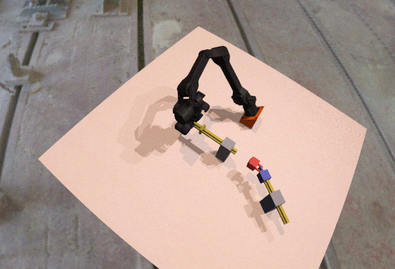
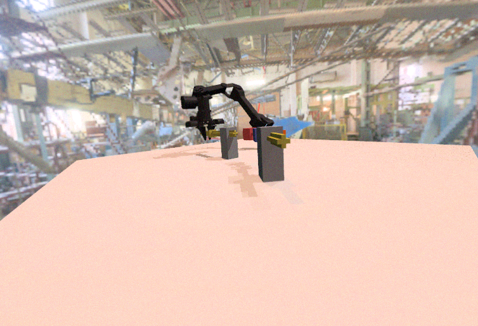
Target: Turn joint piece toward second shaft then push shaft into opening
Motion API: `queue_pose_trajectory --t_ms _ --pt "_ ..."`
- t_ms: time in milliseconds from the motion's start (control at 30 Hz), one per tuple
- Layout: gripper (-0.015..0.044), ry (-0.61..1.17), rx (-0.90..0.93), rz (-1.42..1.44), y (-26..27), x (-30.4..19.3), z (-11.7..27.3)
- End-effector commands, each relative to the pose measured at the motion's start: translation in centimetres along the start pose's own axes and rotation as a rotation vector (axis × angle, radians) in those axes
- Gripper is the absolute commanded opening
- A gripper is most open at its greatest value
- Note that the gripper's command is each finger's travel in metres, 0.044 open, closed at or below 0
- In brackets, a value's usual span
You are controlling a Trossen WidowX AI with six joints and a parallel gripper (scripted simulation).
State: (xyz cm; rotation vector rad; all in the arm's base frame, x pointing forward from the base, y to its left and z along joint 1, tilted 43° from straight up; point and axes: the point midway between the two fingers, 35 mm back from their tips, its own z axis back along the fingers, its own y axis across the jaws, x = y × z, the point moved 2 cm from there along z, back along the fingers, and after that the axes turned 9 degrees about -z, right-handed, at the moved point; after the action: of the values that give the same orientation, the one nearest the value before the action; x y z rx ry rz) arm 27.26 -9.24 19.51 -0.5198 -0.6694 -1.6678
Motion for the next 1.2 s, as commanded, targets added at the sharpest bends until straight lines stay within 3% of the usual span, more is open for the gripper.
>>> queue_pose_trajectory --t_ms 0,167,1167 --pt "0.0047 0.000 -0.005 -0.004 0.0 0.0 0.0" --pt "0.0000 0.000 -0.005 -0.004 0.0 0.0 0.0" --pt "0.0000 0.002 0.034 0.004 -0.7 -3.9 -0.1"
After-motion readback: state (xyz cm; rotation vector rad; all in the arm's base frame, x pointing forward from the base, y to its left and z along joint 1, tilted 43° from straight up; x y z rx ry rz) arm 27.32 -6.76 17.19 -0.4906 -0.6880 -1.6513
